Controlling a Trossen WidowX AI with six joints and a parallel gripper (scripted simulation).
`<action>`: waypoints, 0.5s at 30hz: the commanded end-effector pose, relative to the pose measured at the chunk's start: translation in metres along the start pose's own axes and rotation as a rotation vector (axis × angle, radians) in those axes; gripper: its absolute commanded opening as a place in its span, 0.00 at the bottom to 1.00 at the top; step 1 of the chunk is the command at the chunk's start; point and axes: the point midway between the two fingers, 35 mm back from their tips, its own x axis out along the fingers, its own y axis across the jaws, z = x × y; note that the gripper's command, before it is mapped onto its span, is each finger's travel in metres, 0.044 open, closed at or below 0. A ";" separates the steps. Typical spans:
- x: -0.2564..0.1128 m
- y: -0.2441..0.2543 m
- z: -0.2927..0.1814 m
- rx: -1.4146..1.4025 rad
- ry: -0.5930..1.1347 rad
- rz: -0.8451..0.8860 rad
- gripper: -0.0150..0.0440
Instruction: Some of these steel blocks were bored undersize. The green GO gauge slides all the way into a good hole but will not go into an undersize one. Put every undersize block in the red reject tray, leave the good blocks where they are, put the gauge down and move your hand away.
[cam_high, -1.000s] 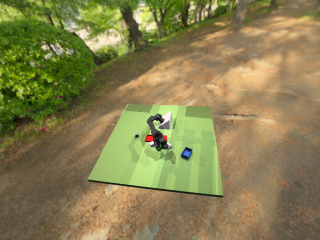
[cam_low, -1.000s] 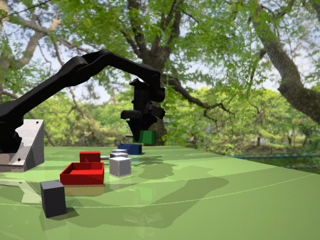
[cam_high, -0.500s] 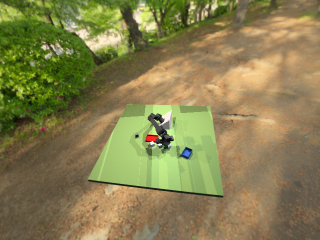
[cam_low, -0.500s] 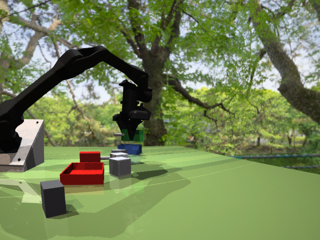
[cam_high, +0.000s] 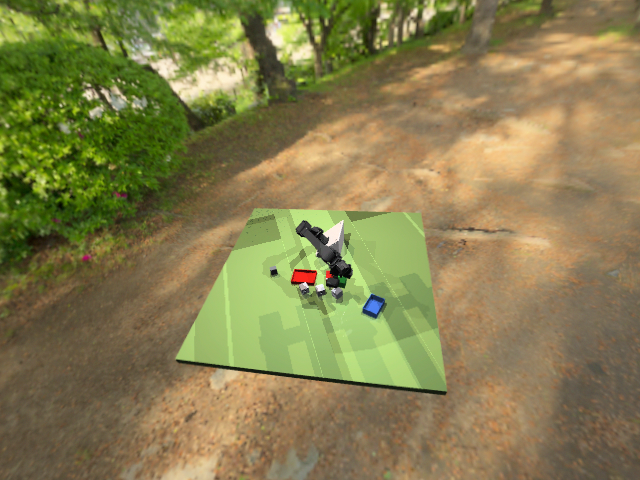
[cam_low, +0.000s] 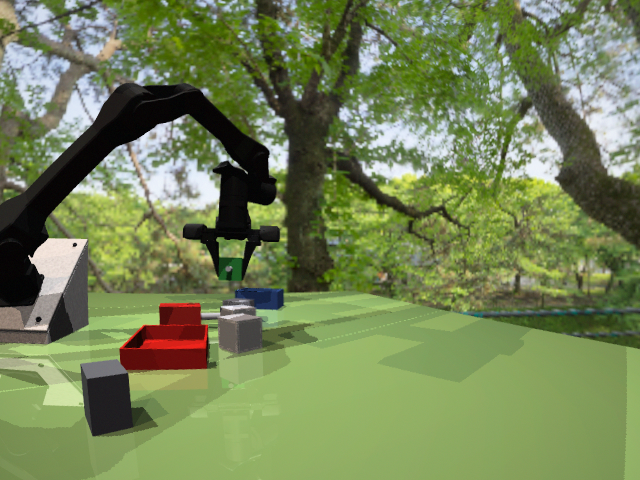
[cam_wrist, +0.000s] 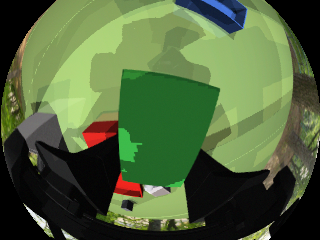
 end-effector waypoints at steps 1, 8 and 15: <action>-0.005 0.022 0.008 -0.411 -0.016 -0.012 0.25; -0.002 0.052 0.013 -0.955 -0.014 -0.020 0.25; 0.003 0.081 0.015 -1.499 -0.008 -0.027 0.25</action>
